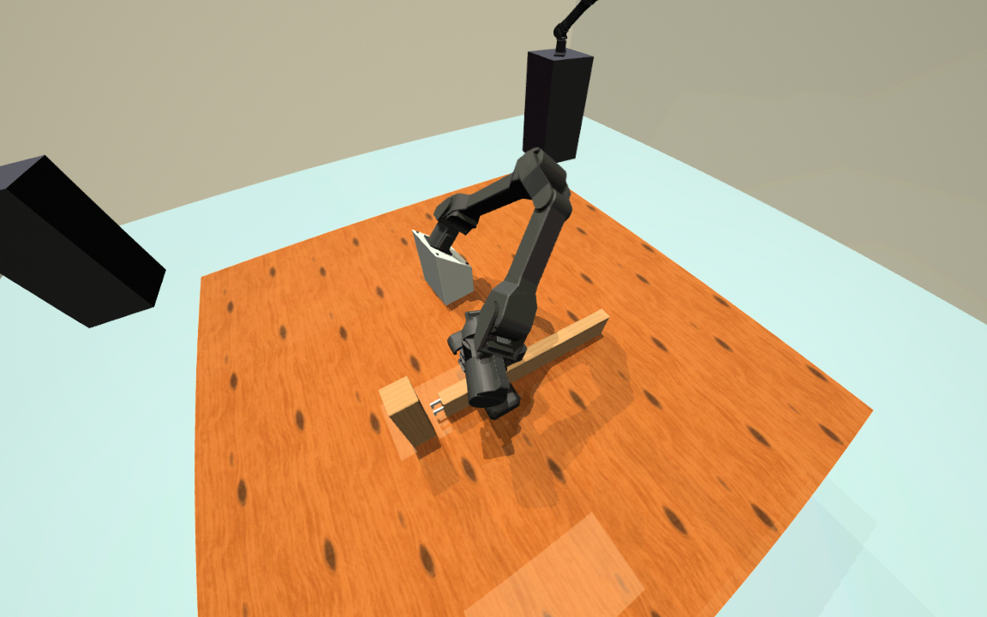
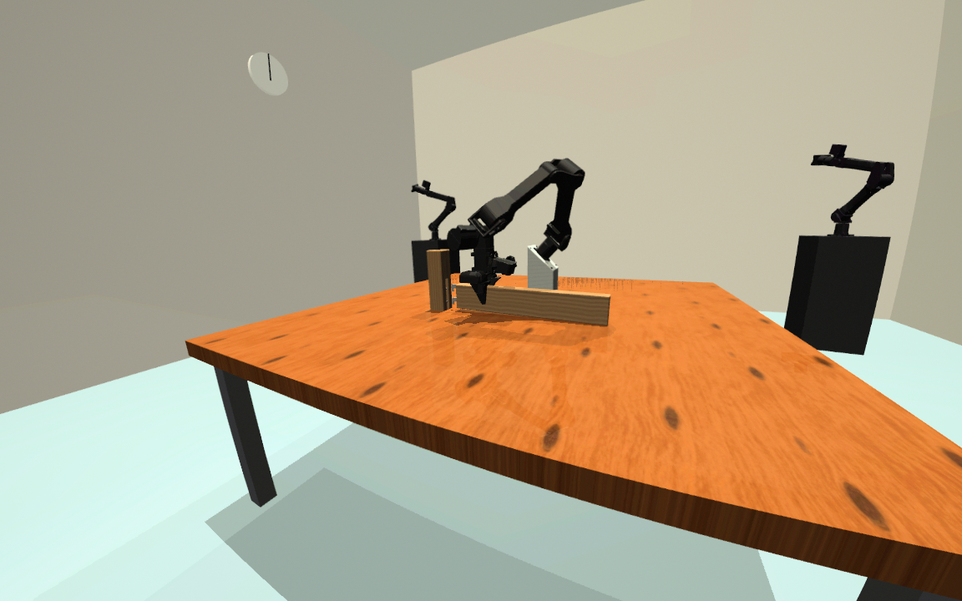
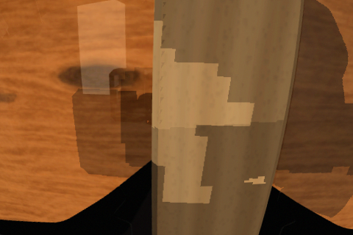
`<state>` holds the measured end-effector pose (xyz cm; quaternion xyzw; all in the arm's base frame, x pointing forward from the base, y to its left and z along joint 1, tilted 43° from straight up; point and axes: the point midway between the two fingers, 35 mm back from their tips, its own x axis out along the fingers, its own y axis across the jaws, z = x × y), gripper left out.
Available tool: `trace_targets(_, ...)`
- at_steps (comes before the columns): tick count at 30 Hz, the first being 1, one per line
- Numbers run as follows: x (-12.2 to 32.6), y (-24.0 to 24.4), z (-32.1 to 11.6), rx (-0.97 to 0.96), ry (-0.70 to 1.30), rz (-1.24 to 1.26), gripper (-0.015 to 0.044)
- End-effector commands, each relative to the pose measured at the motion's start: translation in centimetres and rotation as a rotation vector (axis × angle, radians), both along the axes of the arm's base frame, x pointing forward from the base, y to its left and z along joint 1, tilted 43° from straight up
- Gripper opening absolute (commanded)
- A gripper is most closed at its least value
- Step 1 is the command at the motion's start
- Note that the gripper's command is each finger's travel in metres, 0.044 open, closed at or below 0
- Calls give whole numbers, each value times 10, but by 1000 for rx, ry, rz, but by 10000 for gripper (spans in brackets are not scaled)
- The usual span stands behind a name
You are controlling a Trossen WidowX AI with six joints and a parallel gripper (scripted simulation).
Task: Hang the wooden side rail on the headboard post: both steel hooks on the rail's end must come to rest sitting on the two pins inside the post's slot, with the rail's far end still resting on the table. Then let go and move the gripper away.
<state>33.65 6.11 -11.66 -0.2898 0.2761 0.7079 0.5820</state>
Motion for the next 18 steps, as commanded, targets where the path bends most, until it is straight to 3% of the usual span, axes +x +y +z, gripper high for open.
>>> trace_targets(1, 4, -4, 5, -3, -16, -6, 0)
trace_targets(18, 5, -6, 7, -4, -16, -6, 0)
